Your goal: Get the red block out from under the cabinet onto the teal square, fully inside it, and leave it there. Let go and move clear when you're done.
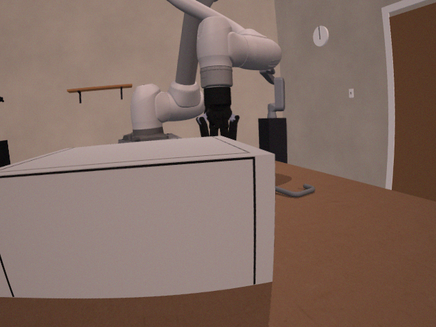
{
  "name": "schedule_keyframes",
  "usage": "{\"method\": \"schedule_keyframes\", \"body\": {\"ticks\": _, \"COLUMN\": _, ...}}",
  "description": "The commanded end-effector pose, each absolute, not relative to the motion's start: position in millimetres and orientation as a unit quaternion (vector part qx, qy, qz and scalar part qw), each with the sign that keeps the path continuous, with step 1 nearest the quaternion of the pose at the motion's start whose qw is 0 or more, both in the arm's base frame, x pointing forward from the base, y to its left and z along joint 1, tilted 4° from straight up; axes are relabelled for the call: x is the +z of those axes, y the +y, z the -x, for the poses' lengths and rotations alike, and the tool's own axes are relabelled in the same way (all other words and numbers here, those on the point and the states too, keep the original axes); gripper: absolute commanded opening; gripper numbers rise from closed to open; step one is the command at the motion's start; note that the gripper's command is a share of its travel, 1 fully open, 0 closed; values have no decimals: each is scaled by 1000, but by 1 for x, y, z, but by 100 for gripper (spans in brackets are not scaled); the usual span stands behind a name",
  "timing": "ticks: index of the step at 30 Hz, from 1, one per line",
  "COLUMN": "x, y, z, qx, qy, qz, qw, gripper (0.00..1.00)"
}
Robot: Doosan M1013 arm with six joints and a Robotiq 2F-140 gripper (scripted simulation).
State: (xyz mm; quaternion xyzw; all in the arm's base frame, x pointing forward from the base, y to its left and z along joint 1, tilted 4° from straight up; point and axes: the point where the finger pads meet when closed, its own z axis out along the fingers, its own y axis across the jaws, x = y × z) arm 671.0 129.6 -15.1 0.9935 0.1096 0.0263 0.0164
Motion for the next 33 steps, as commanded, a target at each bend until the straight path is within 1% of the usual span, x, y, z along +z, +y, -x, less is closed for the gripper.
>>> {"method": "schedule_keyframes", "body": {"ticks": 1, "x": -15, "y": 128, "z": -670, "qx": 26, "qy": 108, "qz": -994, "qw": 16, "gripper": 0}}
{"method": "schedule_keyframes", "body": {"ticks": 19, "x": -15, "y": 107, "z": -661, "qx": 27, "qy": 89, "qz": -996, "qw": 16, "gripper": 0}}
{"method": "schedule_keyframes", "body": {"ticks": 33, "x": -15, "y": 77, "z": -646, "qx": 27, "qy": 60, "qz": -998, "qw": 15, "gripper": 0}}
